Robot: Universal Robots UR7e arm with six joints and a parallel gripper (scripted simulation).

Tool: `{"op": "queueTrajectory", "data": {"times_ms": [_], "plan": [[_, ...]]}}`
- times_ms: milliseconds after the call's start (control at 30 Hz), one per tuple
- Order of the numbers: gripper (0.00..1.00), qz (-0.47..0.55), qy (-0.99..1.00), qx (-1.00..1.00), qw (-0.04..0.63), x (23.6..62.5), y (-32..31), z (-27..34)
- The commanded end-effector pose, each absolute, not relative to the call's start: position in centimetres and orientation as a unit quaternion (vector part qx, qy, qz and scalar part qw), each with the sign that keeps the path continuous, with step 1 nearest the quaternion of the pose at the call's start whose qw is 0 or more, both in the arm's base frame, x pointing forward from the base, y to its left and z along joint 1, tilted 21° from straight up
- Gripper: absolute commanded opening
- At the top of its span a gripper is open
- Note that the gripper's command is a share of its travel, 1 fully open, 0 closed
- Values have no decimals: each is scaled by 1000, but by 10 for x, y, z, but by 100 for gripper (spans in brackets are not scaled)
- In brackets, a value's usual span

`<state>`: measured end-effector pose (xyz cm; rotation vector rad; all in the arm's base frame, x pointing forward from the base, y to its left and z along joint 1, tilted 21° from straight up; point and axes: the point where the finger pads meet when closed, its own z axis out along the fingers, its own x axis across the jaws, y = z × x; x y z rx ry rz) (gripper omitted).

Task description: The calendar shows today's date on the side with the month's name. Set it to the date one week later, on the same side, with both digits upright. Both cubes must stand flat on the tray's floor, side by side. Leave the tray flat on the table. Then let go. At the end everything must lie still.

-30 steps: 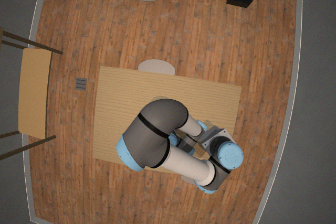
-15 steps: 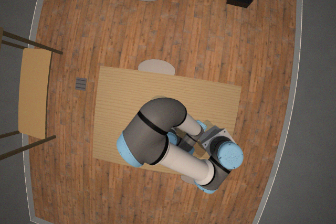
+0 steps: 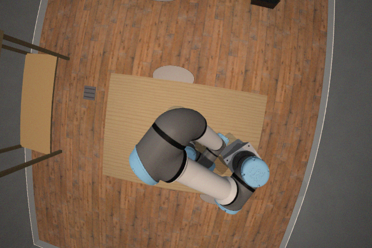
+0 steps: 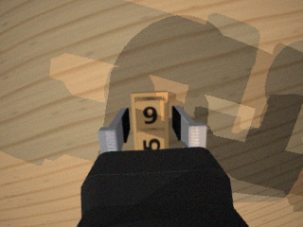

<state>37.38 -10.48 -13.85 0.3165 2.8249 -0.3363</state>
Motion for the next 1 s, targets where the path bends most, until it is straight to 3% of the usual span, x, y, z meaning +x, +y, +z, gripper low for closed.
{"op": "queueTrajectory", "data": {"times_ms": [0, 967], "plan": [[87, -116, 977, 110, 140, 374, -106, -138], [87, -117, 977, 110, 140, 377, -108, -145]]}}
